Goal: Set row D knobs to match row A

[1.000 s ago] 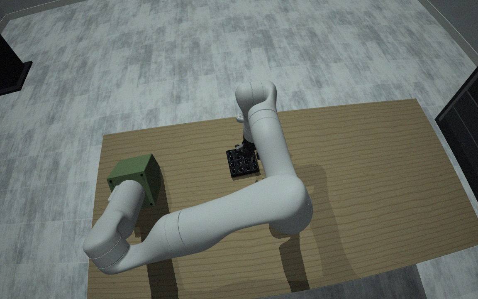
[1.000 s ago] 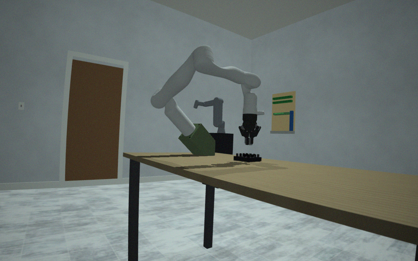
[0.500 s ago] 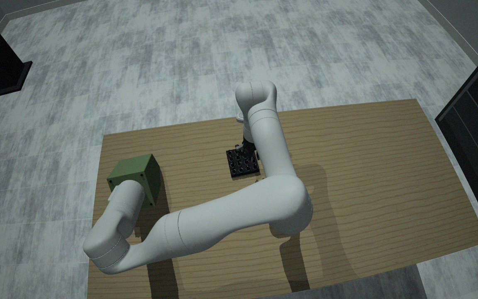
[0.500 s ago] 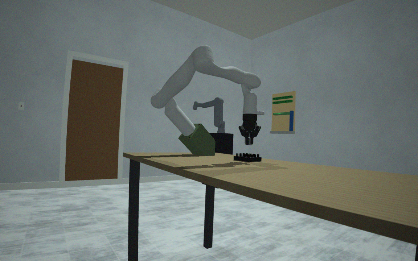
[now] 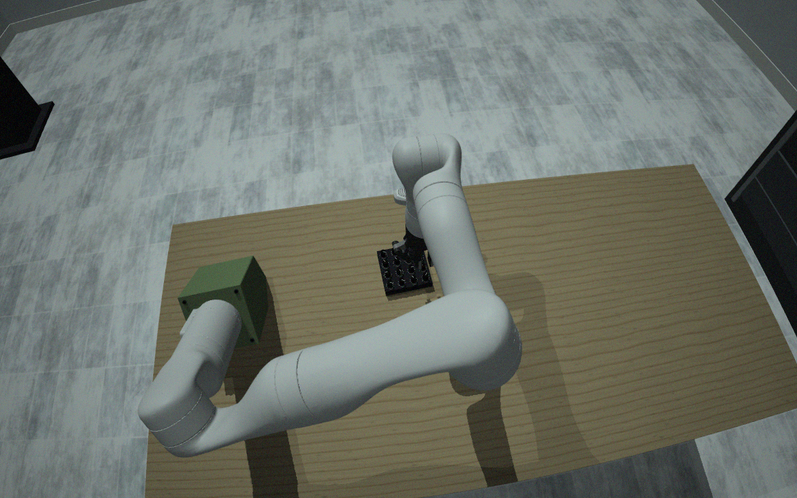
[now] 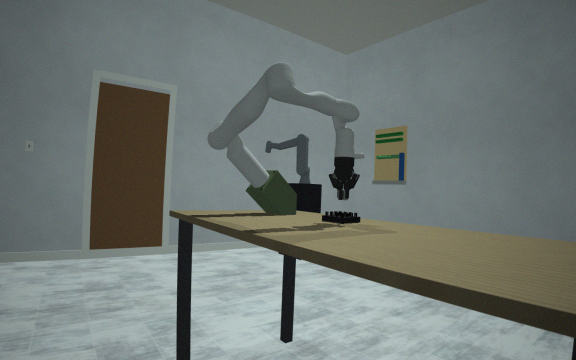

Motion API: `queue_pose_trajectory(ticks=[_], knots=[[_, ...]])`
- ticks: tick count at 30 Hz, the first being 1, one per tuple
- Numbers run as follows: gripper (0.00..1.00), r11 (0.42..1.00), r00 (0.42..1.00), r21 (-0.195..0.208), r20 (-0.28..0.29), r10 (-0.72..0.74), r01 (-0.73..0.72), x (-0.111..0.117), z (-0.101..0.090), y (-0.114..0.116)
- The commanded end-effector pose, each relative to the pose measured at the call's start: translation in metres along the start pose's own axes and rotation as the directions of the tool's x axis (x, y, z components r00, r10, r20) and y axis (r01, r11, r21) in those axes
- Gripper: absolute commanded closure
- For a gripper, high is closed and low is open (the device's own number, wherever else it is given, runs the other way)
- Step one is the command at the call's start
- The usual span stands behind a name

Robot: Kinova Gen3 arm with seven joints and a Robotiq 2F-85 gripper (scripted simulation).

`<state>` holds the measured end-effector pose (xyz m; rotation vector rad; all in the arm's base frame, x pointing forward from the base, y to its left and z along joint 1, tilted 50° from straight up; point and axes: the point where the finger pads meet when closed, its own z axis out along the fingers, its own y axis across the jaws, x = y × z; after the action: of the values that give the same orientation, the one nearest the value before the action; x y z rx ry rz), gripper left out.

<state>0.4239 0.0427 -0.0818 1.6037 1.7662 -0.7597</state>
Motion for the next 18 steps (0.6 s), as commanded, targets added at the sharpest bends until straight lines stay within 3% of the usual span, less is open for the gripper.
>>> queue_pose_trajectory(ticks=[1,18], knots=[[0.81,1.0,1.0,-0.002,-0.001,0.0,0.0,0.0003,-0.001,0.0004],[0.81,1.0,1.0,-0.001,-0.001,-0.01,0.01,0.0003,0.0015,0.0005]])
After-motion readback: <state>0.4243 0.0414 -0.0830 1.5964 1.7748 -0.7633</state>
